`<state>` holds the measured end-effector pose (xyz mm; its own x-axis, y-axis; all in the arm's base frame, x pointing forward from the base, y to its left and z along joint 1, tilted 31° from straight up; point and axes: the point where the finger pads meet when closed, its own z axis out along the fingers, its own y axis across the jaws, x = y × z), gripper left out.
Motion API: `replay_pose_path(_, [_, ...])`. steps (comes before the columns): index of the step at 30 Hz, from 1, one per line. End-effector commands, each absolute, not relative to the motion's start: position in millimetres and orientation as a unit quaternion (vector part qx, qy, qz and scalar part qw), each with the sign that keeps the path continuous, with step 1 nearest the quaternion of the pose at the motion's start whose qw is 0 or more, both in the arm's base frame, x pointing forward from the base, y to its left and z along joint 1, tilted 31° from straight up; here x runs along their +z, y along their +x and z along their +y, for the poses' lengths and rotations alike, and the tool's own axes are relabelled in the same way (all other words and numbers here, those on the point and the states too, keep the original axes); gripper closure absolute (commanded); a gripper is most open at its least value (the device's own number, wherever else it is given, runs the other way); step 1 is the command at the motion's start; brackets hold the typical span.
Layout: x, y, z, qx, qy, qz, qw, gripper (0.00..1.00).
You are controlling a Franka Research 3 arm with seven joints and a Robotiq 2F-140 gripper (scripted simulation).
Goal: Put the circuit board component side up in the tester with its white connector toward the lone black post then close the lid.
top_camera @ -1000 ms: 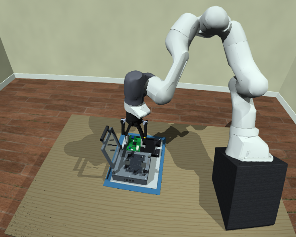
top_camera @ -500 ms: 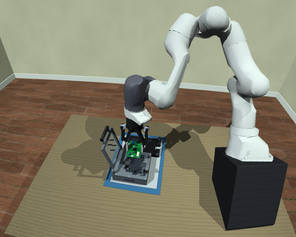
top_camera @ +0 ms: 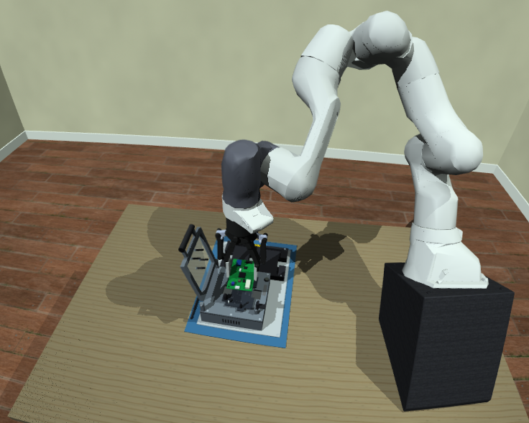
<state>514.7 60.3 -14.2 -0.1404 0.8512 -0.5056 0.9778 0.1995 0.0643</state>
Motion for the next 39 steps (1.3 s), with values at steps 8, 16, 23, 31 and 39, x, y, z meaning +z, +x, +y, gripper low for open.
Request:
replay_pose_path(8, [-18.9, 510.7, 69.4, -0.14, 0.628, 0.732, 0.226, 0.54])
replay_pose_path(16, [-20.3, 509.6, 72.0, -0.14, 0.628, 0.731, 0.226, 0.54])
replay_pose_path(23, [-20.4, 509.5, 72.1, -0.14, 0.628, 0.731, 0.226, 0.54])
replay_pose_path(31, [-20.4, 509.5, 72.1, -0.14, 0.628, 0.731, 0.226, 0.54])
replay_pose_path(39, [-20.4, 509.5, 72.1, -0.14, 0.628, 0.731, 0.226, 0.54])
